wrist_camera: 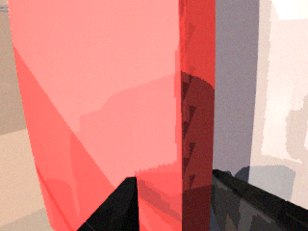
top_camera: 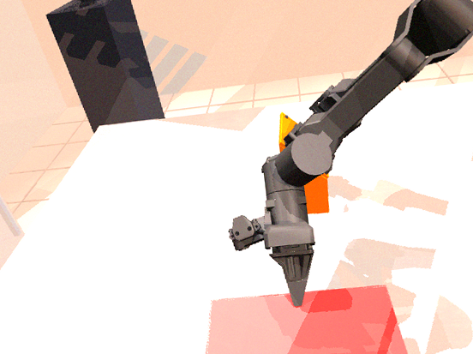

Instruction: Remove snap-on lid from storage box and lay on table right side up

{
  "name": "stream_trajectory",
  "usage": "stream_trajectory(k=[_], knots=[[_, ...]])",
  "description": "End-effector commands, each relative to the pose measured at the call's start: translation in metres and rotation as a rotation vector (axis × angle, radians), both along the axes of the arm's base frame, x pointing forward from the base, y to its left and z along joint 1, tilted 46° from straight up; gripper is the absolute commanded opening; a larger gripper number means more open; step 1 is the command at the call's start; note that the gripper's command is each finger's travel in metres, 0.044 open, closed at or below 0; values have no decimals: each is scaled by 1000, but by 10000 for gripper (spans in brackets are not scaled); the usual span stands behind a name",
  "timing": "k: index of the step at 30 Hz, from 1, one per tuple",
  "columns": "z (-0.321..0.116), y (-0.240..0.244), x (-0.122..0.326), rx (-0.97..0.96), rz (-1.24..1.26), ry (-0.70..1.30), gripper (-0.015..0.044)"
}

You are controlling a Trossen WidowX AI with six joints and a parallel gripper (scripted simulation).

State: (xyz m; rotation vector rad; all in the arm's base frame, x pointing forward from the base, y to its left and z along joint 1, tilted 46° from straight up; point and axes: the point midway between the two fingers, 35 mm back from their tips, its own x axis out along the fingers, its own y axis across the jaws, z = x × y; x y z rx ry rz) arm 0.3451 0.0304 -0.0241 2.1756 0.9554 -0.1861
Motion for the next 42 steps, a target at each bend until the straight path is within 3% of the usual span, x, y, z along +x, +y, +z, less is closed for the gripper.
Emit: stream_trajectory(k=[1,42], knots=[[1,-1,0,-2,1,-3,0],[7,-8,-1,-2,1,-3,0]])
